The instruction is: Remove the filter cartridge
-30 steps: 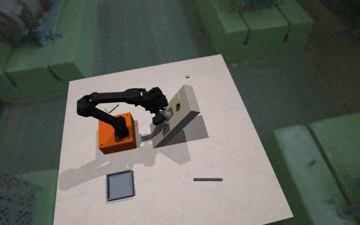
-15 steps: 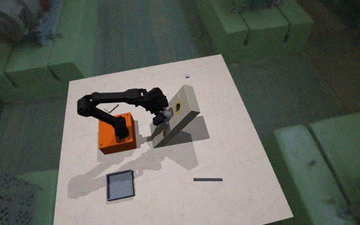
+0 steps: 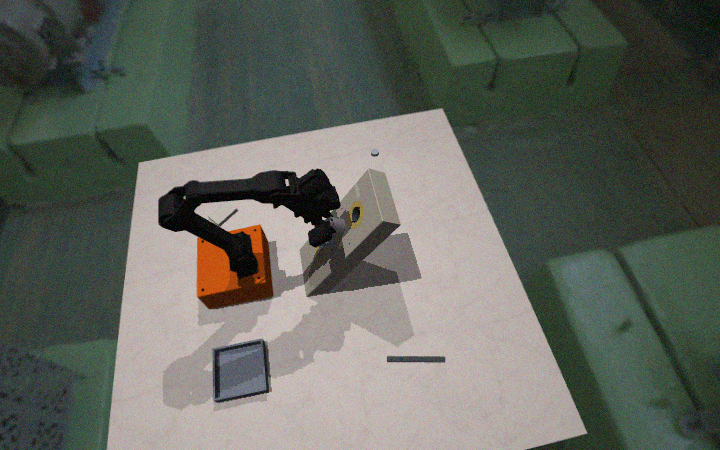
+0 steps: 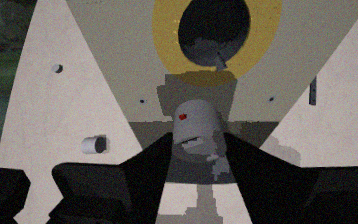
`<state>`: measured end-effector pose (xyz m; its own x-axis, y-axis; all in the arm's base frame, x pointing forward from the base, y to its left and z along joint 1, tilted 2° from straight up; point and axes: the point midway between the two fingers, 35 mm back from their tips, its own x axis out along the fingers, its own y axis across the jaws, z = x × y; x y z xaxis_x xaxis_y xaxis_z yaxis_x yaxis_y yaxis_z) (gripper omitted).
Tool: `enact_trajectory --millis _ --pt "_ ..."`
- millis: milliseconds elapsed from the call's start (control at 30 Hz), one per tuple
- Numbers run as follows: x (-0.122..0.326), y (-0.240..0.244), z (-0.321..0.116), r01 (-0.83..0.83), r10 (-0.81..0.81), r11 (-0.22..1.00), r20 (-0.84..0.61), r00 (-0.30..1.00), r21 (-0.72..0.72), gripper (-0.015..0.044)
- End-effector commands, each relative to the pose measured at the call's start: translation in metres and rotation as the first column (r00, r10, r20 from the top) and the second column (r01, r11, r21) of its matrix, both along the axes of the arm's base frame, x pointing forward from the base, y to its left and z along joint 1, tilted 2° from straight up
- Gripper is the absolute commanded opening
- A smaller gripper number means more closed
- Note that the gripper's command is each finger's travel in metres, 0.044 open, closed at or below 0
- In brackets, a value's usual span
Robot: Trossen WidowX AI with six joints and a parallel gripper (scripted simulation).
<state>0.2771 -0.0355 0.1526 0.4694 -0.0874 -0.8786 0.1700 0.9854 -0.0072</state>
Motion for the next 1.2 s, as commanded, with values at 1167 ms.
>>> enact_trajectory --millis 1167 --pt "-0.037 -0.055 0.073 -0.003 0.003 1.000 -0.005 1.000 -0.004 0.0000"
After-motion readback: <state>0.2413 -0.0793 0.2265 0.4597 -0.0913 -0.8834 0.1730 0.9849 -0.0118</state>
